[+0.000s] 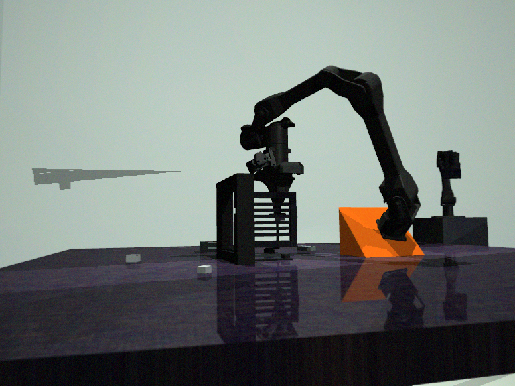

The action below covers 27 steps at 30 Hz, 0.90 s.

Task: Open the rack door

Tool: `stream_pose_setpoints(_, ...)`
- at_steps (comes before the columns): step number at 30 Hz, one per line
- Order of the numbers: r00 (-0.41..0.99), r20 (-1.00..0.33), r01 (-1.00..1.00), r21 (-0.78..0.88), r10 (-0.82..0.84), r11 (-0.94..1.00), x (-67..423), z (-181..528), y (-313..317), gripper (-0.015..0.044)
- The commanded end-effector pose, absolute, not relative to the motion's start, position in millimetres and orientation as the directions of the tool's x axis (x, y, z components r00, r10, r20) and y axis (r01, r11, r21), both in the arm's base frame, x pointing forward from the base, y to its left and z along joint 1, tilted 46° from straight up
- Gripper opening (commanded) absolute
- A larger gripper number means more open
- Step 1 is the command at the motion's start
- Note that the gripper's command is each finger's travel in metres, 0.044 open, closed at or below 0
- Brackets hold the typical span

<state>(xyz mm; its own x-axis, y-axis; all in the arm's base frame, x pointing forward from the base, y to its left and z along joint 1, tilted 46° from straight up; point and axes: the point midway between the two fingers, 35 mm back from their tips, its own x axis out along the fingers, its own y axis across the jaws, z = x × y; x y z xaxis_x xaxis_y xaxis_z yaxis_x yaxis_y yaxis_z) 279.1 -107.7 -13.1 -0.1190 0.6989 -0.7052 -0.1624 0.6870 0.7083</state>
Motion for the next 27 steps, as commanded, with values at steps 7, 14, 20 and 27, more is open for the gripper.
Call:
stream_pose_setpoints(7, -0.123, -0.705, -0.265, 0.701, 0.698, 0.662, 284.0, -21.0, -114.2, 0.001)
stream_pose_setpoints(14, -0.123, -0.705, -0.265, 0.701, 0.698, 0.662, 284.0, -21.0, -114.2, 0.001)
stream_pose_setpoints(20, -0.123, -0.705, -0.265, 0.701, 0.698, 0.662, 284.0, -21.0, -114.2, 0.0089)
stream_pose_setpoints(27, -0.123, -0.705, -0.265, 0.701, 0.698, 0.662, 284.0, -21.0, -114.2, 0.0273)
